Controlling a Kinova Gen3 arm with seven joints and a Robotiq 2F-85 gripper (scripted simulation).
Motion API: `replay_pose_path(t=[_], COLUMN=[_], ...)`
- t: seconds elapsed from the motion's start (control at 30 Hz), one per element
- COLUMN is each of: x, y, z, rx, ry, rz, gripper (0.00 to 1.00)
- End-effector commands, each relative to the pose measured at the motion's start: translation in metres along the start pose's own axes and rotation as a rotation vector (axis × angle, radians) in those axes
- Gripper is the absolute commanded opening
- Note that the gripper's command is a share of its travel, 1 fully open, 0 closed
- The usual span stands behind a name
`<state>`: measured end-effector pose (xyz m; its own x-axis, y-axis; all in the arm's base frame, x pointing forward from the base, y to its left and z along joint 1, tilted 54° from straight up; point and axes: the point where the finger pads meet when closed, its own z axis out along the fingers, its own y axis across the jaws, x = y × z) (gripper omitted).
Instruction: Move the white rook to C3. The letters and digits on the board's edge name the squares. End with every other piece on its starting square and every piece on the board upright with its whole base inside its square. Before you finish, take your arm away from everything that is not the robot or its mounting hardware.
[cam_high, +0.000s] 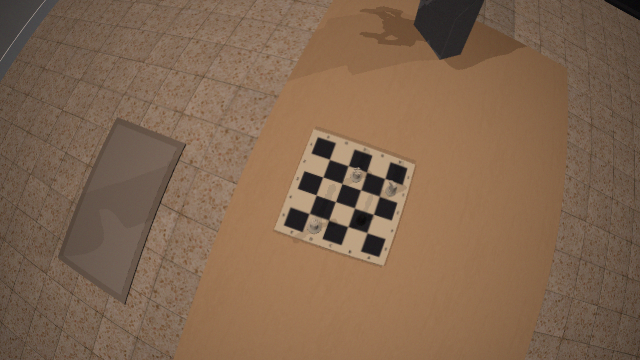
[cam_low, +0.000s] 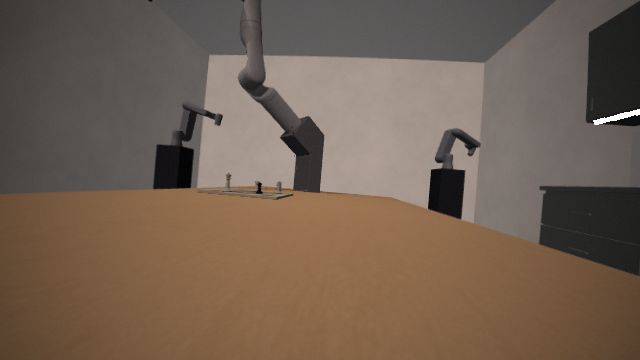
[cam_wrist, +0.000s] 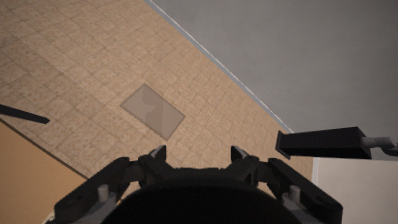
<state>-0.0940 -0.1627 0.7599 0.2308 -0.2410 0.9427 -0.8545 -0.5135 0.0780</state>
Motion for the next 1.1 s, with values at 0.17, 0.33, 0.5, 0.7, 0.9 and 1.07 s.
replay_pose_path(t=[0.17,0.33,0.5,0.7,0.9,1.07], x=[0.0001,0.0001,0.0001,0.0001,0.0002,0.0005], y=[0.0004,0.0004,0.0004,0.0002,-0.0016,-0.0044], z=[-0.0006,-0.0006,-0.0006,-0.0008,-0.0031,-0.0068], rx=[0.0,0.0,0.0,0.0,0.001,0.002], ry=[0.002,0.002,0.002,0.002,0.005,0.011], rz=[0.001,0.001,0.001,0.002,0.01,0.023], gripper=[1.0,1.0,1.0,1.0,1.0,1.0])
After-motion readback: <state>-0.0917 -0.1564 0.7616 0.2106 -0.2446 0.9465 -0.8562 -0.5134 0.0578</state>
